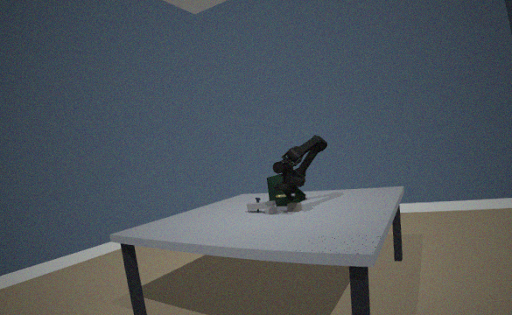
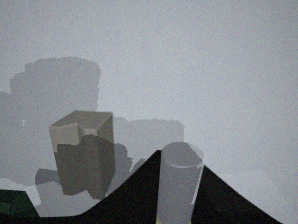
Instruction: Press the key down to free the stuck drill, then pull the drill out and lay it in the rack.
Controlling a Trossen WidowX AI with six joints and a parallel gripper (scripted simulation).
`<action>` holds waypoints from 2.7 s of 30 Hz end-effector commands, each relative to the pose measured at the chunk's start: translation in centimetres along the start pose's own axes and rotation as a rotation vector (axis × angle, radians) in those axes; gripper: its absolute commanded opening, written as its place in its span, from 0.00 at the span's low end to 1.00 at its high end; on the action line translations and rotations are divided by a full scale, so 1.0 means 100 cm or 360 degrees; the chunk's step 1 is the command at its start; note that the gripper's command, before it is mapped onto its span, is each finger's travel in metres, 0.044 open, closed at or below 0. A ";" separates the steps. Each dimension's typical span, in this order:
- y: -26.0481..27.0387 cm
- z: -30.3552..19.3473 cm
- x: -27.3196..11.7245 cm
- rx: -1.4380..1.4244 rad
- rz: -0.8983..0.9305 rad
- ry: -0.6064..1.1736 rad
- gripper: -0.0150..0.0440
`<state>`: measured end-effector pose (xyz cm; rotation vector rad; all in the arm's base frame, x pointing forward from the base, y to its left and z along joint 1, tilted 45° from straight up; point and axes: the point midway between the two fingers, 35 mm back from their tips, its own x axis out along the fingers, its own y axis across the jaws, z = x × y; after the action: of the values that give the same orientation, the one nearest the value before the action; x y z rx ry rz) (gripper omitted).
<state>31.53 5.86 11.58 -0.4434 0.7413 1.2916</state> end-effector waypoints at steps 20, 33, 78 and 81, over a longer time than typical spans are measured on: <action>0.041 0.008 0.006 -0.0001 0.0003 -0.0002 0.25; 0.065 0.014 0.009 0.0000 0.0005 -0.0002 0.25; 0.074 0.018 0.054 -0.0003 0.0005 -0.0011 0.48; 0.074 0.018 0.054 -0.0003 0.0005 -0.0011 0.61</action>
<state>25.39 12.64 9.77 -0.4392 0.7354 1.2952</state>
